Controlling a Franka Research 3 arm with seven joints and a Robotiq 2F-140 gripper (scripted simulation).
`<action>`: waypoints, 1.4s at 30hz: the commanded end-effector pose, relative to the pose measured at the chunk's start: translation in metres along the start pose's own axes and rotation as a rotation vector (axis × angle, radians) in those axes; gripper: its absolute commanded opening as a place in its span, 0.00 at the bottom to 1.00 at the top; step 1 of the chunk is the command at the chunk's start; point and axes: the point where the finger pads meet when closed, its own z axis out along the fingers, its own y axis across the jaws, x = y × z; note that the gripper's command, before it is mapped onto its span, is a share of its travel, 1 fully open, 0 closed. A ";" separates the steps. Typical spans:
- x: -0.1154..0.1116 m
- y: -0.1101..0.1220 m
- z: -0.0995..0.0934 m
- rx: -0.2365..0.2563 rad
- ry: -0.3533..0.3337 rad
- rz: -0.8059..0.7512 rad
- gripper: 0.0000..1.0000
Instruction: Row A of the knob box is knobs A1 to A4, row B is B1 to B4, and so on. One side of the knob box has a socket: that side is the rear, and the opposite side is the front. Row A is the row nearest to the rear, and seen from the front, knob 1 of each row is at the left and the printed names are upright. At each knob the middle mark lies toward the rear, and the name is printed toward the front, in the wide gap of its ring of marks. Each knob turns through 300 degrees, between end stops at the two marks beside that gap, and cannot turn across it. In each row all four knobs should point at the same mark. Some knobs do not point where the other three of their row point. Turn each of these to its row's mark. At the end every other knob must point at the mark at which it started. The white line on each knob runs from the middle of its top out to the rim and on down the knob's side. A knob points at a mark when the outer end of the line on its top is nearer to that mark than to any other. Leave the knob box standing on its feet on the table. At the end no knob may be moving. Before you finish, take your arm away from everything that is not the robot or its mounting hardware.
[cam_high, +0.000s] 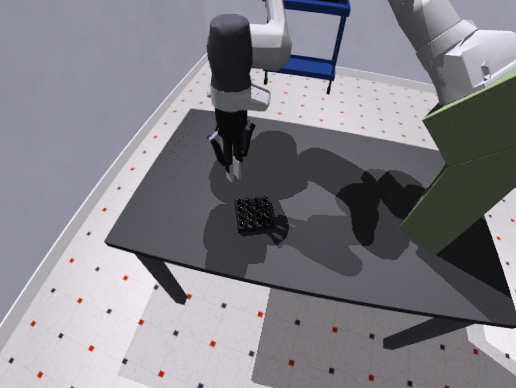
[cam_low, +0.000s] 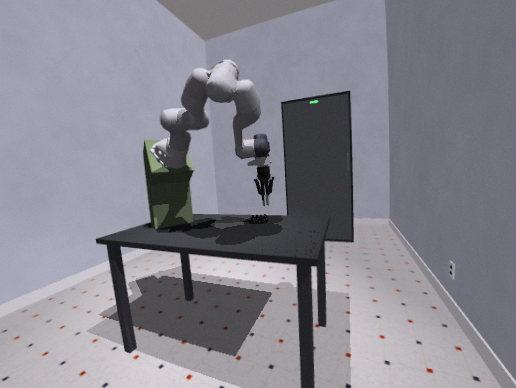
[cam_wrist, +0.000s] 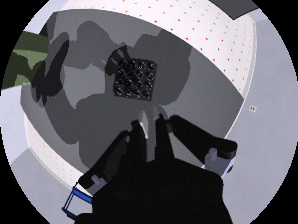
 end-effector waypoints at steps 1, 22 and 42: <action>-0.002 0.005 -0.004 -0.017 0.004 0.155 0.12; -0.022 0.020 -0.023 -0.042 0.012 0.489 0.12; -0.040 0.034 -0.042 -0.066 0.023 0.807 0.12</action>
